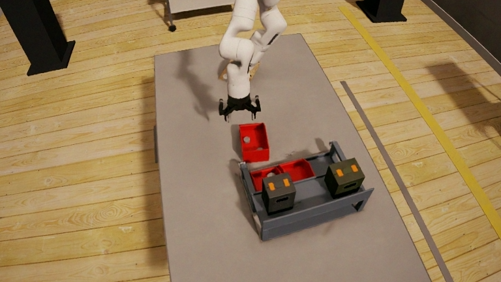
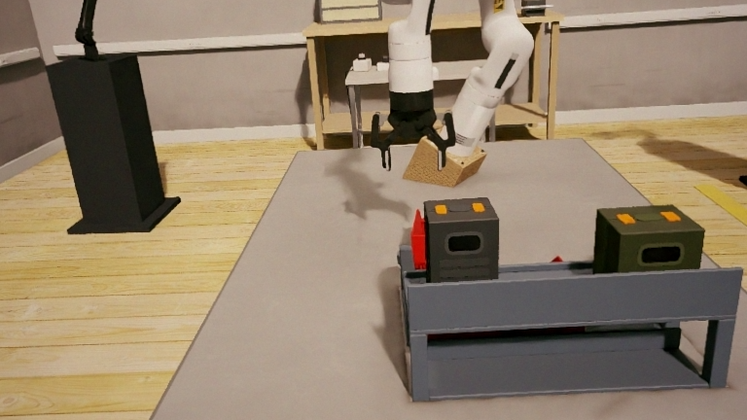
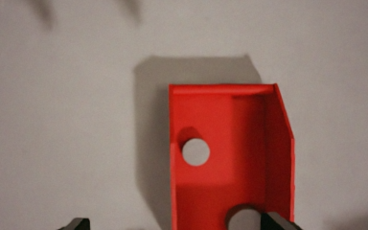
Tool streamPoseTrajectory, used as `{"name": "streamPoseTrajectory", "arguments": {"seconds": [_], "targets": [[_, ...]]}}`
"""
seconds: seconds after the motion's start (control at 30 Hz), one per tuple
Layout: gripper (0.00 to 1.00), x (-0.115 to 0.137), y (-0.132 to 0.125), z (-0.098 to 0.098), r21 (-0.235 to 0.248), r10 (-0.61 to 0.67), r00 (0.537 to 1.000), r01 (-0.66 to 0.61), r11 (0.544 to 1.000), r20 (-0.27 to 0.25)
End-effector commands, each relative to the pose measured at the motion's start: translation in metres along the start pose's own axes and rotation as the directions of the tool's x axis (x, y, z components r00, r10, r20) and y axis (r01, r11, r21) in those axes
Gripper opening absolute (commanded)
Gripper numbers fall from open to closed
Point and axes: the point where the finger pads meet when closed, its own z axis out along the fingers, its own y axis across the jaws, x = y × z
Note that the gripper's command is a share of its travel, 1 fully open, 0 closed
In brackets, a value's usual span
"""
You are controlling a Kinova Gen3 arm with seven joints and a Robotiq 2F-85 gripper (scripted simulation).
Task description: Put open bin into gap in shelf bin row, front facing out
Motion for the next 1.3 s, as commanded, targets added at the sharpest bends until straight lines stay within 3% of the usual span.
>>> {"name": "streamPoseTrajectory", "arguments": {"seconds": [0.0,0.6,0.63,1.27], "targets": [[1.0,-0.0003,-0.0003,-0.0005,0.001,0.0,1.0,0.0,1.0,0.001],[1.0,-0.0003,-0.0003,-0.0018,0.001,0.0,1.0,0.0,1.0,0.001],[0.35,-0.0003,-0.0003,-0.0018,0.001,0.0,1.0,0.0,1.0,0.001],[0.35,-0.0003,-0.0003,-0.0018,0.001,0.0,1.0,0.0,1.0,0.001]]}}
